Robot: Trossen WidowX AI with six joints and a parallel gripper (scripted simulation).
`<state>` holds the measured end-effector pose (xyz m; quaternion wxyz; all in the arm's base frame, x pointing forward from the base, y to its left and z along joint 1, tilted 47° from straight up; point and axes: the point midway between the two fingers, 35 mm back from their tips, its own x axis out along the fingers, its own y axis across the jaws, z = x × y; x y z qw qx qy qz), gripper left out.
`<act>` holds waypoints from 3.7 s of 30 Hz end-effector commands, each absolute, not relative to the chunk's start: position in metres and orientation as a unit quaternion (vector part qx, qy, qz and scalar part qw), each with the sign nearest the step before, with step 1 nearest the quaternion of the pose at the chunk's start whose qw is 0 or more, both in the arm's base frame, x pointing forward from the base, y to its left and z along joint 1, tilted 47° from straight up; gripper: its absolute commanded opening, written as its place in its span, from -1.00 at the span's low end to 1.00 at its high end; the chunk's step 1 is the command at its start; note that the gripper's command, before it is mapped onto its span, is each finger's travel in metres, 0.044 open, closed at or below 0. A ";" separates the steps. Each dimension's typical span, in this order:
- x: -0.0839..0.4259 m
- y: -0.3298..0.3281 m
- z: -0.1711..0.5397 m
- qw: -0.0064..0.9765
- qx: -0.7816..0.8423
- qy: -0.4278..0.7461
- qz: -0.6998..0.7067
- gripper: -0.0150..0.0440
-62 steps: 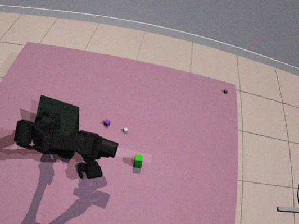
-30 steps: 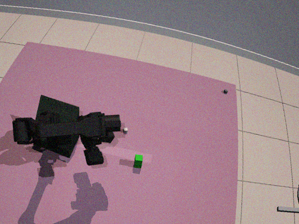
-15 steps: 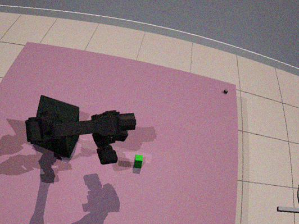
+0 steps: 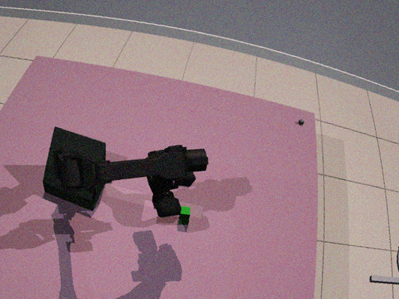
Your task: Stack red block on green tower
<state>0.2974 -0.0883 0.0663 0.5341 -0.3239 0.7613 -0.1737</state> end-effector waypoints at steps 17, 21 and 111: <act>0.374 -0.080 0.024 0.536 -0.334 0.754 -0.179 -0.49; 0.382 -0.079 0.019 0.536 -0.337 0.753 -0.179 -0.49; 0.369 -0.122 -0.021 0.537 -0.335 0.753 -0.180 1.00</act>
